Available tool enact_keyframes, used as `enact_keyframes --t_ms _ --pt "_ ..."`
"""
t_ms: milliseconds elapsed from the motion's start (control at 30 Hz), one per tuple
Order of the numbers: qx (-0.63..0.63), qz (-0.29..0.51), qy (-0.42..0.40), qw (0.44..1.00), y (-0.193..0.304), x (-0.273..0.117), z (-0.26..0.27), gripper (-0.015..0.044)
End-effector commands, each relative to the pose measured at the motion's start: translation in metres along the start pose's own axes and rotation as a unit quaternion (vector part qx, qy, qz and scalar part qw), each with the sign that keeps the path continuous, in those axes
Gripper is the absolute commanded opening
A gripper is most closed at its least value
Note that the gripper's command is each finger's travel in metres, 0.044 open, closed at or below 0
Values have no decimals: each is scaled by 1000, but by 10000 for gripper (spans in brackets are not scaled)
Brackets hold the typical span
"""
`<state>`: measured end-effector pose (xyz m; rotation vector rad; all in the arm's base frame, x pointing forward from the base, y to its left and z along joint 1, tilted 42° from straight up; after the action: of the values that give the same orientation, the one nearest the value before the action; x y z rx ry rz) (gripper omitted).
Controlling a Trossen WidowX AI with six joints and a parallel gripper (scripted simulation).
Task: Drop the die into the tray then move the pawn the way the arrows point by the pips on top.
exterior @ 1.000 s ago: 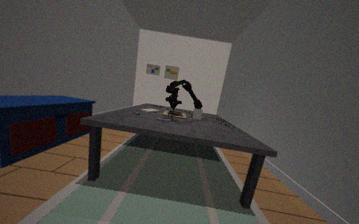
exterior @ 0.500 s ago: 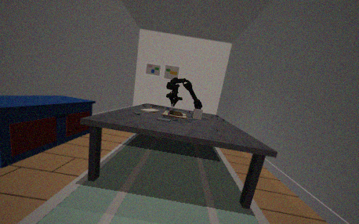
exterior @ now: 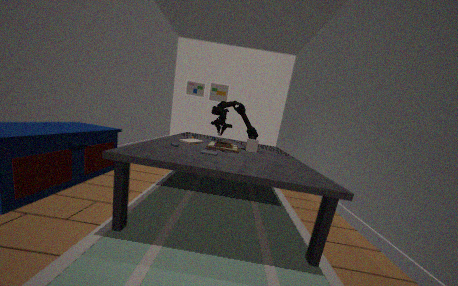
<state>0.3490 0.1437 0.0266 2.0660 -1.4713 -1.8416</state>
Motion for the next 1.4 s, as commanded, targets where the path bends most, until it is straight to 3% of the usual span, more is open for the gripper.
enact_keyframes --t_ms 0,1000,1367 --pt "-30 2 1 1000 16 4 -8 0" --pt "-239 13 0 971 140 36 -34 0" --pt "-236 -129 -92 959 161 52 -47 0"
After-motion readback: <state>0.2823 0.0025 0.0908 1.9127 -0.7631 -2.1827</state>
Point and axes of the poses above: the point midway between the two fingers, 35 mm back from their tips, its own x axis out along the fingers, its own z axis across the jaws, y = z × x, the point moved 9 cm from there along -x, back along the fingers, and after that the axes turned 2 degrees about x, right-handed, at the moved point
